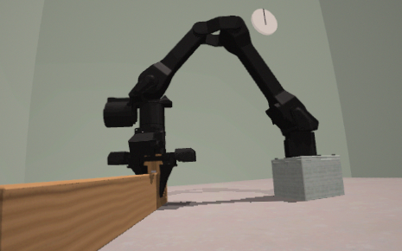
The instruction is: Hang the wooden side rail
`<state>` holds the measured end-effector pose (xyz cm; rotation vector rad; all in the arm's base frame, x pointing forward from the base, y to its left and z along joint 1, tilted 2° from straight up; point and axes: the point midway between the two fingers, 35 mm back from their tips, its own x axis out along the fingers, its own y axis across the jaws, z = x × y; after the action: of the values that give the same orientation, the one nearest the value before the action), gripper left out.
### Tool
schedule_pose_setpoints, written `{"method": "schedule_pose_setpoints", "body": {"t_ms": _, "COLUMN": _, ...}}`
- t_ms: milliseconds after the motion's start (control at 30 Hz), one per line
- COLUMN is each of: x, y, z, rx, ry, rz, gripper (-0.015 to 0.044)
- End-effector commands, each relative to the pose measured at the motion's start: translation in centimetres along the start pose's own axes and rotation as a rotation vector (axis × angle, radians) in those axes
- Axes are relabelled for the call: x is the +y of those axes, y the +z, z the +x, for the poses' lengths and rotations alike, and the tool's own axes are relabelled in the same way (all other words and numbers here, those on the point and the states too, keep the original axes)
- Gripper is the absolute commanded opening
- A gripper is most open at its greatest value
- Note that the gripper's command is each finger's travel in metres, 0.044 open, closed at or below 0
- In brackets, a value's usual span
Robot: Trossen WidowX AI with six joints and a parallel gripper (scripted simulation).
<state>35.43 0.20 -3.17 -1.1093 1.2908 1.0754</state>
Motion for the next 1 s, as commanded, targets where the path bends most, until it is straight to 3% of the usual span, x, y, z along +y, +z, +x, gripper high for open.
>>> {"method": "schedule_pose_setpoints", "body": {"t_ms": 0, "x": 0.03, "y": 0.08, "z": 0.0, "rx": -0.003, "ry": 0.0, "rz": -0.023, "gripper": 0.0}}
{"method": "schedule_pose_setpoints", "body": {"t_ms": 967, "x": 0.32, "y": 0.27, "z": -0.01, "rx": -0.003, "ry": 0.0, "rz": -0.269, "gripper": 0.0}}
